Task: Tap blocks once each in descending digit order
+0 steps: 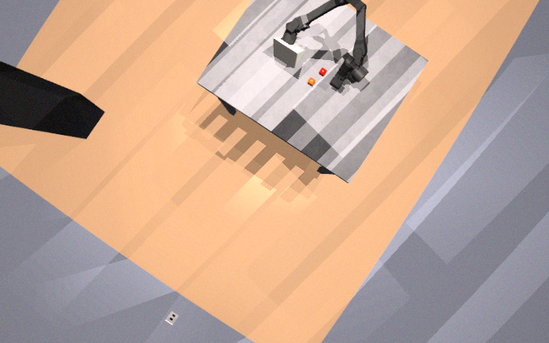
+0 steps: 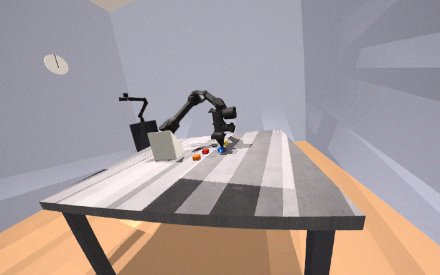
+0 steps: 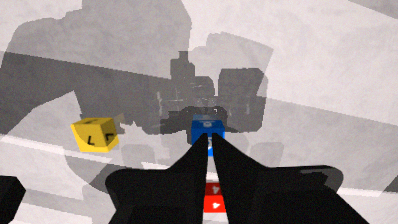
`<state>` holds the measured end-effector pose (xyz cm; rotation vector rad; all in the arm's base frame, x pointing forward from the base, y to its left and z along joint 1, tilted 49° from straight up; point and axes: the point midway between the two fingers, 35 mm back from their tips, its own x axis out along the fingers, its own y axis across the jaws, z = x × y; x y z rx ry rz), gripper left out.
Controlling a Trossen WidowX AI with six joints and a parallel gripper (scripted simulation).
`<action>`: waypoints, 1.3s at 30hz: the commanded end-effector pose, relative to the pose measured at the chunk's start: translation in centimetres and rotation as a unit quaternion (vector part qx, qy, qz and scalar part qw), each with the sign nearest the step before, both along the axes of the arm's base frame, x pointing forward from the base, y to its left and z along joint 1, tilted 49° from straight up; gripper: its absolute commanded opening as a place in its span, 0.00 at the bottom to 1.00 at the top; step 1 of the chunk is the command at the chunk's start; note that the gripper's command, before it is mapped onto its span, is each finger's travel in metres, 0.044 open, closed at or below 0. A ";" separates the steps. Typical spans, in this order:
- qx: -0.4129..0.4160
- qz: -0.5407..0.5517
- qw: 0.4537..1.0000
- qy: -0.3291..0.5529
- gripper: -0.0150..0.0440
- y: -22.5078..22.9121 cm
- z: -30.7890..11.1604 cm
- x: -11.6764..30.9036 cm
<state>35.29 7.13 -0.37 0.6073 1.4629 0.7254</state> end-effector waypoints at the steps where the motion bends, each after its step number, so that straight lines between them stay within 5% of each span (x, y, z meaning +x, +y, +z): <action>1: 0.003 -0.002 1.000 0.006 0.29 0.5 -0.6 -0.2; 17: 0.002 -0.002 1.000 0.006 0.29 -1.8 1.4 -0.1; 23: 0.001 -0.002 1.000 0.006 0.29 -7.6 6.3 0.2; 28: 0.001 -0.002 1.000 0.006 0.29 -7.8 6.4 0.0; 39: 0.000 -0.002 1.000 0.009 0.29 -9.4 5.0 -10.1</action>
